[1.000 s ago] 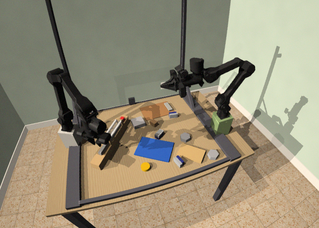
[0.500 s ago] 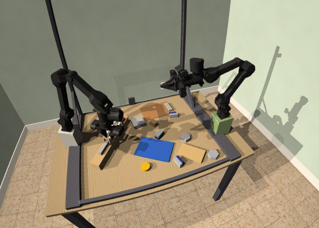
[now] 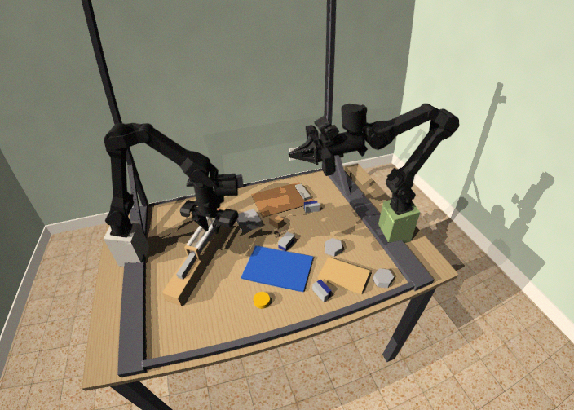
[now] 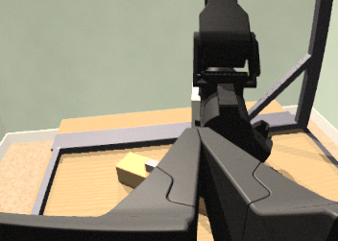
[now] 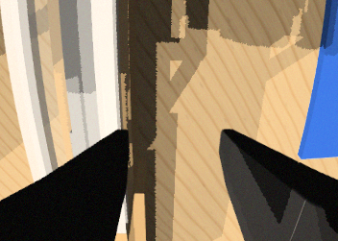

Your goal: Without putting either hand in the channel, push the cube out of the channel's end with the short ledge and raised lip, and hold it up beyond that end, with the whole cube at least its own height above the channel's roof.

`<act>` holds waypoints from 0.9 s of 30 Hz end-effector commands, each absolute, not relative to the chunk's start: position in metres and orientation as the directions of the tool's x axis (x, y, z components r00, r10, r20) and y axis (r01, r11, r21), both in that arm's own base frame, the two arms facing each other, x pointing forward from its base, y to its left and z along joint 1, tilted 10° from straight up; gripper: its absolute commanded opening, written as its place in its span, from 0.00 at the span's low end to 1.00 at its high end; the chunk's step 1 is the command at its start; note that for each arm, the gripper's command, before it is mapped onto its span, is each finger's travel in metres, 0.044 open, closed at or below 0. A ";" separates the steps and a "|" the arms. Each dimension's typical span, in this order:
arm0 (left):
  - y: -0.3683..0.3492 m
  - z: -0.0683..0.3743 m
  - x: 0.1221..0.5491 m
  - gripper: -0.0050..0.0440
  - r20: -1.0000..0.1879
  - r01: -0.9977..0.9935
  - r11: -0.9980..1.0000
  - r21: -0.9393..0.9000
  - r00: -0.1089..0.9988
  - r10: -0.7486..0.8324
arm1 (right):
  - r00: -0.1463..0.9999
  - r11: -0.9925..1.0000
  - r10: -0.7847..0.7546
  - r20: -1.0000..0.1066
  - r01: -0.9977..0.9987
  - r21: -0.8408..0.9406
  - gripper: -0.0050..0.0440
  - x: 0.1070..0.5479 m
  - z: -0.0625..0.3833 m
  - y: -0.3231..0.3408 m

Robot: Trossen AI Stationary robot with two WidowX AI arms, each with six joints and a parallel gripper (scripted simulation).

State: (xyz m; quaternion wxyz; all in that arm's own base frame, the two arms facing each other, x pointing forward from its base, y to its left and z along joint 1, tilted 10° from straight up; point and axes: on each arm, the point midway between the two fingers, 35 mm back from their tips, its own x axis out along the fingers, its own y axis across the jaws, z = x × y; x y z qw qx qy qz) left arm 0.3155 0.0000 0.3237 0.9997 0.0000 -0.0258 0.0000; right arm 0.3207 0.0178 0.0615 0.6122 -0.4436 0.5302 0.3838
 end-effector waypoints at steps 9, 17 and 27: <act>0.000 0.332 0.314 0.10 0.072 0.002 1.000 0.003 0.997 -0.003 | 0.171 0.314 0.001 -0.985 -0.936 -0.162 0.45 0.336 0.065 0.081; 0.000 0.332 0.314 0.10 0.072 0.002 1.000 0.003 0.997 -0.003 | 0.175 0.313 0.006 -0.985 -0.935 -0.164 0.45 0.335 0.064 0.103; 0.000 0.332 0.314 0.10 0.072 0.002 1.000 0.003 0.997 -0.003 | 0.182 0.313 0.009 -0.983 -0.934 -0.170 0.45 0.333 0.062 0.132</act>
